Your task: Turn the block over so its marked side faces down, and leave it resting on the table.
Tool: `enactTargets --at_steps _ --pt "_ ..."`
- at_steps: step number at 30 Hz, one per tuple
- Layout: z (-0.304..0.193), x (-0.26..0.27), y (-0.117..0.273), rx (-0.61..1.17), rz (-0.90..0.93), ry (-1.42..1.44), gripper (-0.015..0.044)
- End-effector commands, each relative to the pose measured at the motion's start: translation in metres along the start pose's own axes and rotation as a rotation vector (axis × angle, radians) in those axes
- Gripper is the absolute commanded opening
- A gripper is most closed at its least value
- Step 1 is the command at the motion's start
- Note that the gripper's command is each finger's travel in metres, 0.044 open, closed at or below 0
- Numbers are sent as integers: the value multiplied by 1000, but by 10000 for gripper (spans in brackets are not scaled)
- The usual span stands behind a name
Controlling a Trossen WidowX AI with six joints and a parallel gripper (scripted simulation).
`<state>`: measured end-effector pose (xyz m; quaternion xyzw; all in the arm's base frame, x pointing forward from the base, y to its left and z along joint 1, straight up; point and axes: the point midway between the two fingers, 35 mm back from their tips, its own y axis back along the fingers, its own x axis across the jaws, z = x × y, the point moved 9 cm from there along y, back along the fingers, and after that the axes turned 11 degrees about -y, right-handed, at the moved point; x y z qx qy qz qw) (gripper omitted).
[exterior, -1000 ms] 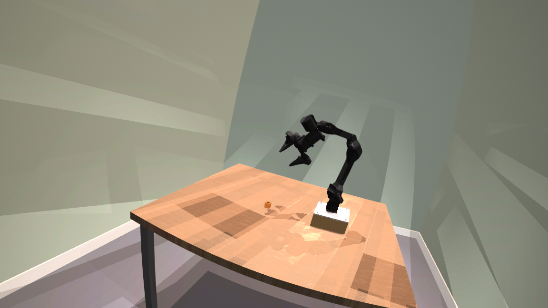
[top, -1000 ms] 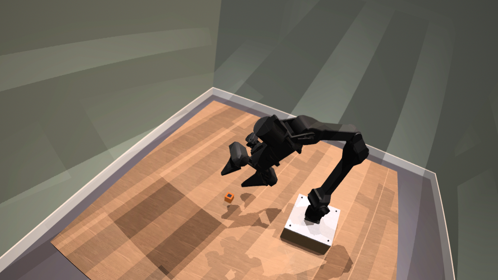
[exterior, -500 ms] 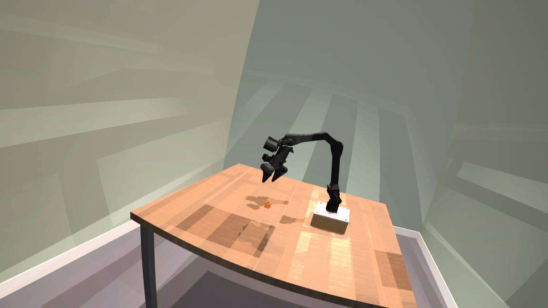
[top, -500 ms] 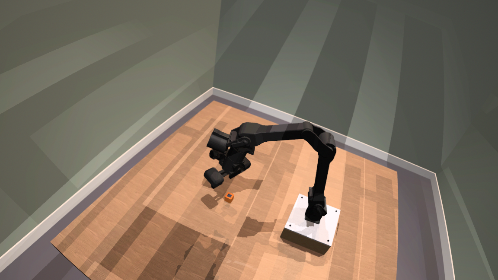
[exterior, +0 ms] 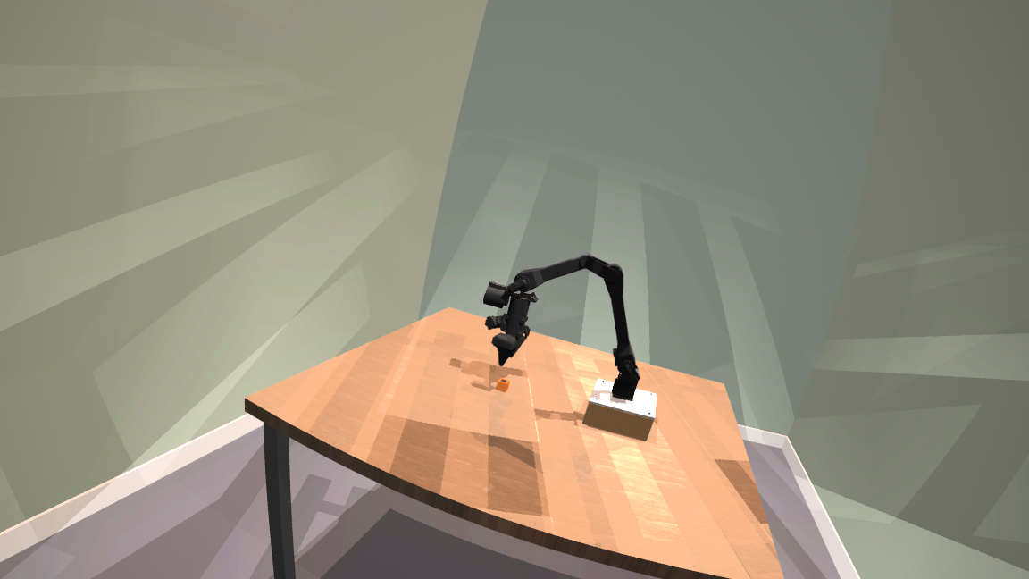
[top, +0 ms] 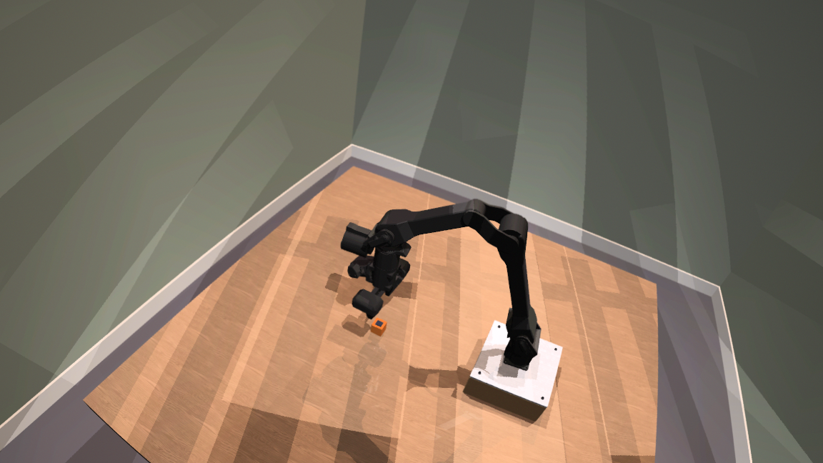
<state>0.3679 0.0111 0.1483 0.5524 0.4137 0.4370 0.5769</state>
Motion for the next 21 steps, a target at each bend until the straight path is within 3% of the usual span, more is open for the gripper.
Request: enactTargets --at_steps 1,21 --pt "-3 -1 -28 16 -1 9 440" --pt "-5 -1 -61 16 -1 9 440"
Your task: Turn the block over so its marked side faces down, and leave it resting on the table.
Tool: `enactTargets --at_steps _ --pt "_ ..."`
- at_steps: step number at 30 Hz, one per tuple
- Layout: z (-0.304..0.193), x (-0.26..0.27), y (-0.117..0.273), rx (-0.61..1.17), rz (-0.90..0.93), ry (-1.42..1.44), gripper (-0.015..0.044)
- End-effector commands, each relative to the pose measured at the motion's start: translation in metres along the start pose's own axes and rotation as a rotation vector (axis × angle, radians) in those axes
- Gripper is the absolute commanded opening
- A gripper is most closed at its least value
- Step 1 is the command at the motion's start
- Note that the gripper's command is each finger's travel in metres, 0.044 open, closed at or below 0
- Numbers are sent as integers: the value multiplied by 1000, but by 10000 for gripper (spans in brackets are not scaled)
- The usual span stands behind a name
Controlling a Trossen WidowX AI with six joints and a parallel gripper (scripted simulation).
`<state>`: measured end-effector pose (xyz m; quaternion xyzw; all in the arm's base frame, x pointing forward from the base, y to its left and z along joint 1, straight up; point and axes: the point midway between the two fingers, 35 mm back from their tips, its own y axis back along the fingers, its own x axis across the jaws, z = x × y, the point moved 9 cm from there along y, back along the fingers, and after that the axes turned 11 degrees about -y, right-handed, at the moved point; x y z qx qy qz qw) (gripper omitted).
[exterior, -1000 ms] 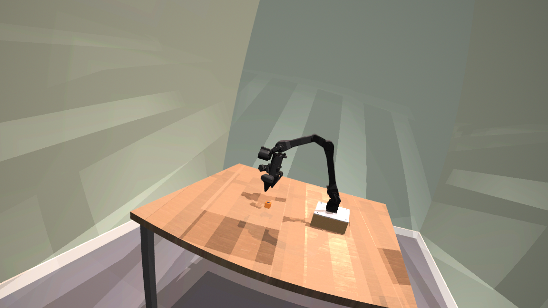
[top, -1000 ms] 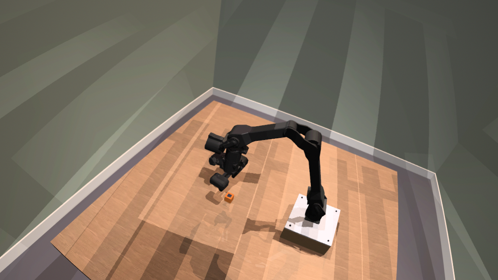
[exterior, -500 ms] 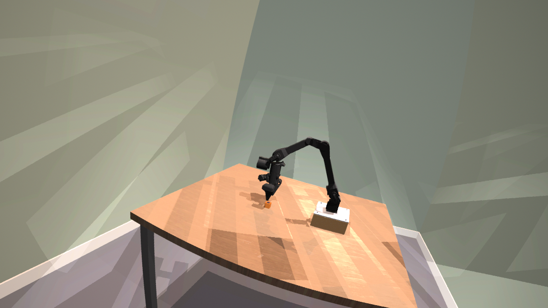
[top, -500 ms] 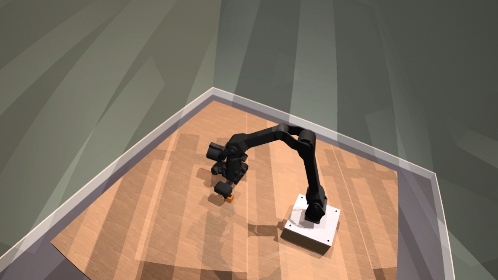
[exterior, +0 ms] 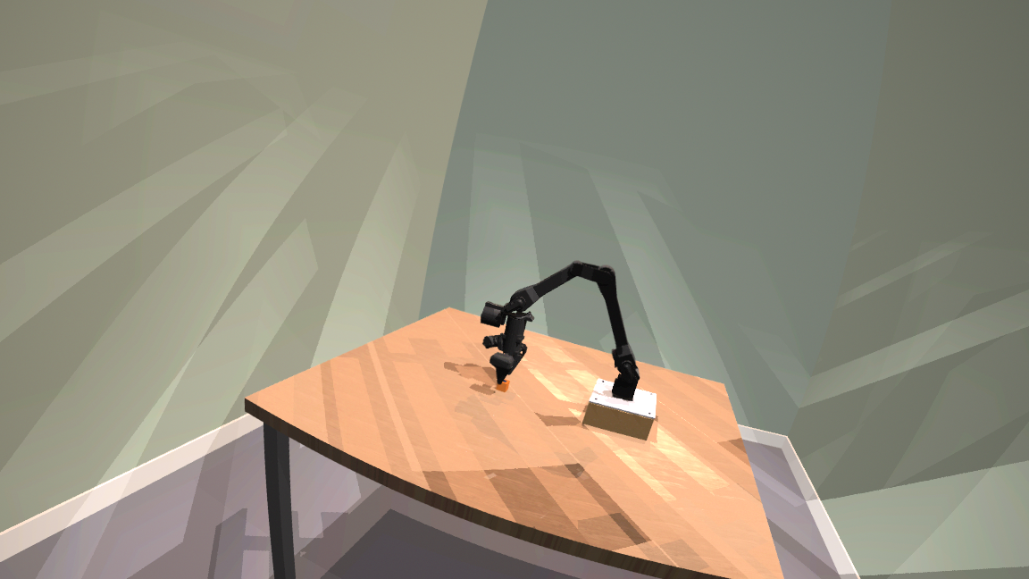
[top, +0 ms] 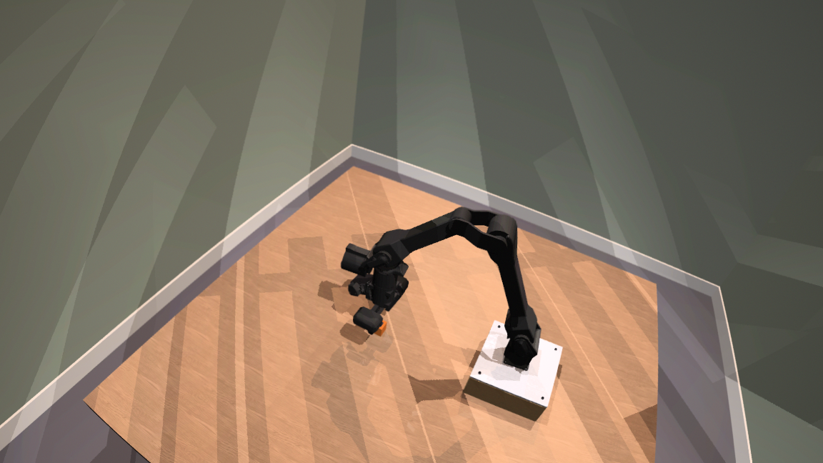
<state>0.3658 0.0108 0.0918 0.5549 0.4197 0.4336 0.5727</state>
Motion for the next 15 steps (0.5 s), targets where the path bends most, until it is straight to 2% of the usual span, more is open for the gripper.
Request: enactTargets --at_steps 1,12,15 --pt "0 0 -6 1 4 4 440" --pt "-1 0 -22 1 4 4 440" --pt "-1 0 -22 1 4 4 361"
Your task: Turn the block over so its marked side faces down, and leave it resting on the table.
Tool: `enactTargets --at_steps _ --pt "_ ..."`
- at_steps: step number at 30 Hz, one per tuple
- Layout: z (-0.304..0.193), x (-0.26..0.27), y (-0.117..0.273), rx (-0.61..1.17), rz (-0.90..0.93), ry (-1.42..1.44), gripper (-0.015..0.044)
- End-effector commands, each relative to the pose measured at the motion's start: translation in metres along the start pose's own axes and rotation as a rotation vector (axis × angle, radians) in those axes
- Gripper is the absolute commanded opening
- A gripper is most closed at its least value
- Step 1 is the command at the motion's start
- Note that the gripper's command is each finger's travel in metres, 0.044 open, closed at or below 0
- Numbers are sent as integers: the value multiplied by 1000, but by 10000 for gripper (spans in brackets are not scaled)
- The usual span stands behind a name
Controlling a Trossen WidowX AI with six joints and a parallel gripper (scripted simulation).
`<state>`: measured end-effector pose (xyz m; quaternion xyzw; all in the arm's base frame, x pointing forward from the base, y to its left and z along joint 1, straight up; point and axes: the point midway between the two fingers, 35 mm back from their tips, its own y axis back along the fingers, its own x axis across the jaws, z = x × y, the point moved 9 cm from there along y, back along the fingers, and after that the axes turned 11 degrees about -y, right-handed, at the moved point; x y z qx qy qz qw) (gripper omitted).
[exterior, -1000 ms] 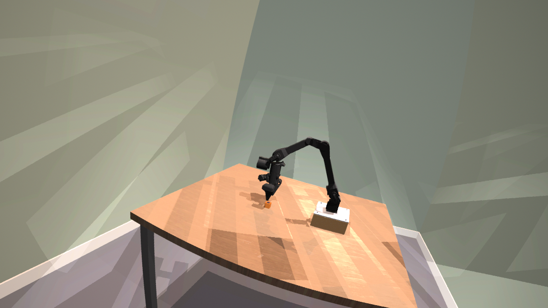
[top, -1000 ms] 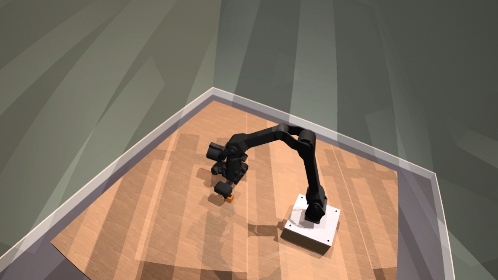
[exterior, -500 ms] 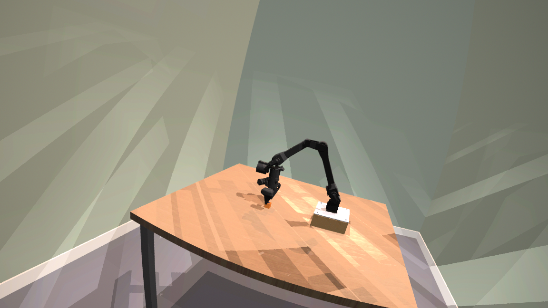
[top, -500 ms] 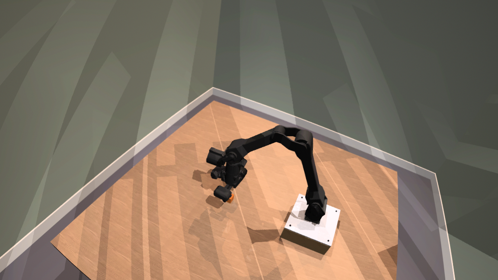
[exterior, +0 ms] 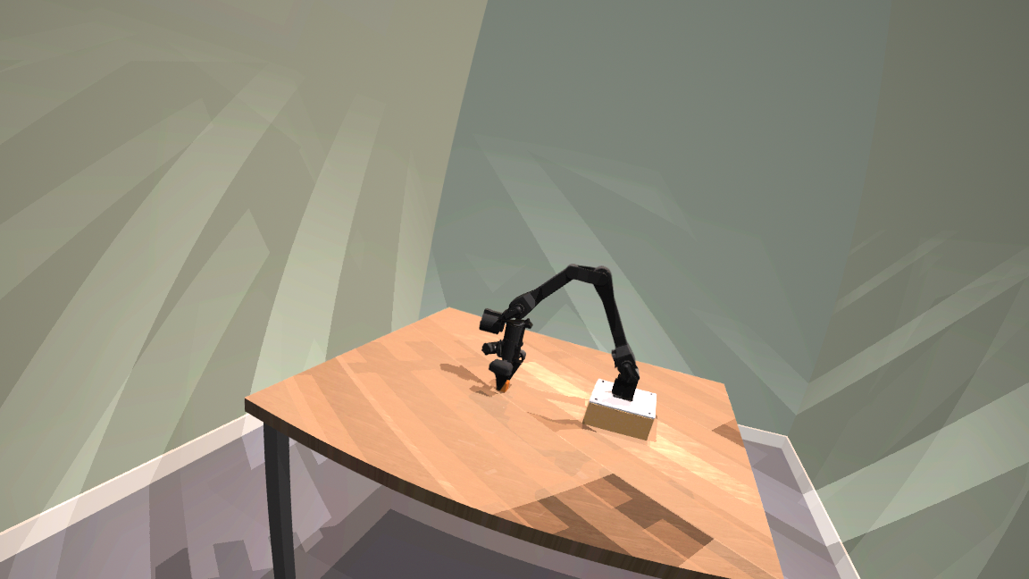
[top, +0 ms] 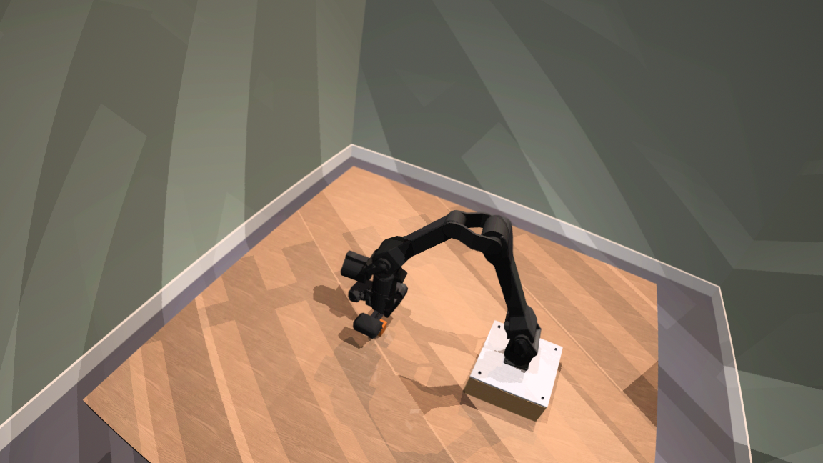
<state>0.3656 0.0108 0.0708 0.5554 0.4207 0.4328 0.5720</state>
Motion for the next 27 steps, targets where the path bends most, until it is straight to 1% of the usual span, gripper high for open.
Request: enactTargets --at_steps 1,9,24,25,27 --pt "0 0 -1 -2 5 4 335" --pt "0 0 -1 -2 5 4 125" --pt "0 0 -1 -2 5 4 25" --pt "0 0 0 -2 5 4 0" --pt "1 0 10 -2 5 4 0"
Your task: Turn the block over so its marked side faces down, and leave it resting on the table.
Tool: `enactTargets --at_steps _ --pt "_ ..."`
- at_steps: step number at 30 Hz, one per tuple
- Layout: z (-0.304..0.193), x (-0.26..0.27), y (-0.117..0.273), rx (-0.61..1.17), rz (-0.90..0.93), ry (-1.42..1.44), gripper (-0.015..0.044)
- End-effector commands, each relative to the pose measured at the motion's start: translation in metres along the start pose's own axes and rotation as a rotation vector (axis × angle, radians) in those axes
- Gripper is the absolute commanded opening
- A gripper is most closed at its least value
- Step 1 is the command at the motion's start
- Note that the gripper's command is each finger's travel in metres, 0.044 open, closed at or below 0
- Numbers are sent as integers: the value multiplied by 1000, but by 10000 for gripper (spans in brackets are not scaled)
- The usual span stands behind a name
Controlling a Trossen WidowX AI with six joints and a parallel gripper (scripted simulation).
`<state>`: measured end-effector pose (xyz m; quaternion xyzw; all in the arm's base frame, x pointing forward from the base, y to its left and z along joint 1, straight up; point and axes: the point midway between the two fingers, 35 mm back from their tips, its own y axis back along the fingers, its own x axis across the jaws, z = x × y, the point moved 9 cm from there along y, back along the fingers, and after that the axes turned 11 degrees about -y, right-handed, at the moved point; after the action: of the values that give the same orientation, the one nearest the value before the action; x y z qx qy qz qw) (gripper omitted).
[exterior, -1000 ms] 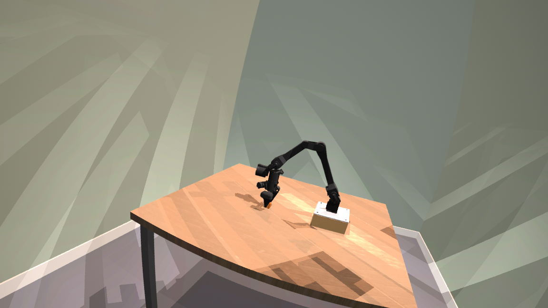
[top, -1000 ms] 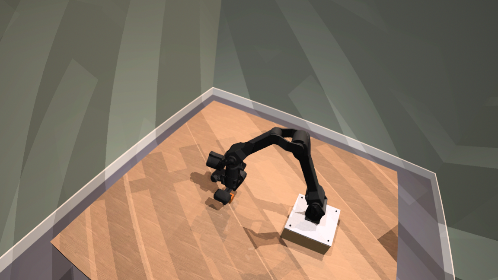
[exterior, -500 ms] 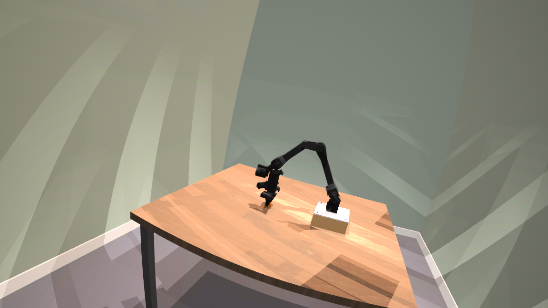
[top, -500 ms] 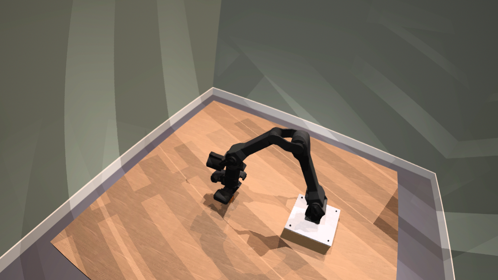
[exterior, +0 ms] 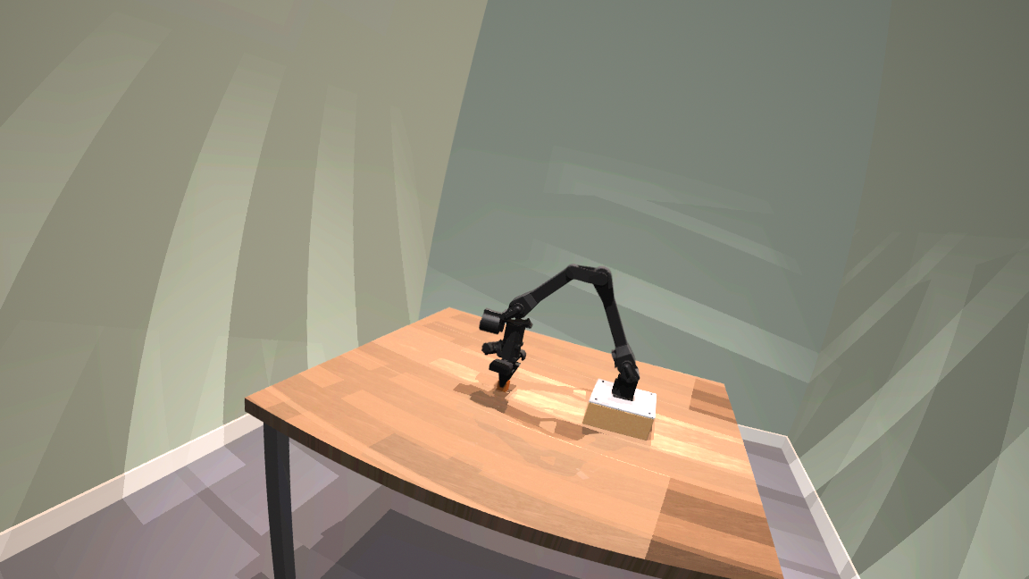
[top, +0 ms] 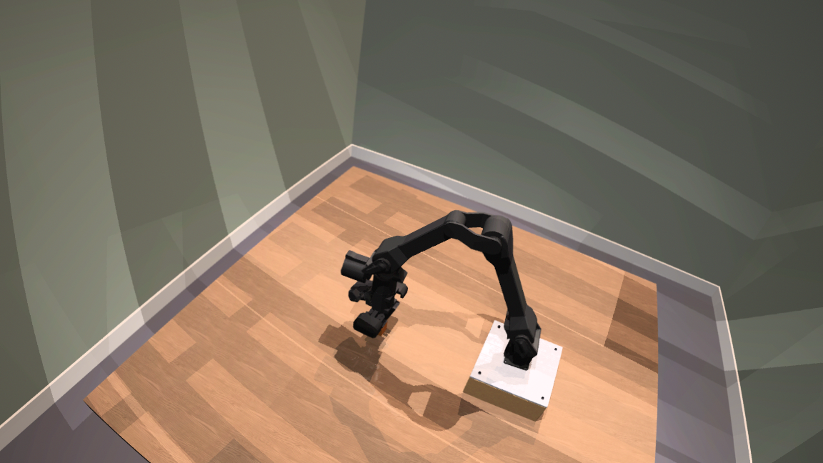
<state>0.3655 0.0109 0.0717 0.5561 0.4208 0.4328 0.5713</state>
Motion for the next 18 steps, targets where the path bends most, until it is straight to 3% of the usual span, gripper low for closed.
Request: enactTargets --at_steps 1,8,18 --pt "1 0 17 -4 4 4 0" --pt "0 0 28 -14 6 4 0" --pt "-12 -1 18 -165 34 7 0"
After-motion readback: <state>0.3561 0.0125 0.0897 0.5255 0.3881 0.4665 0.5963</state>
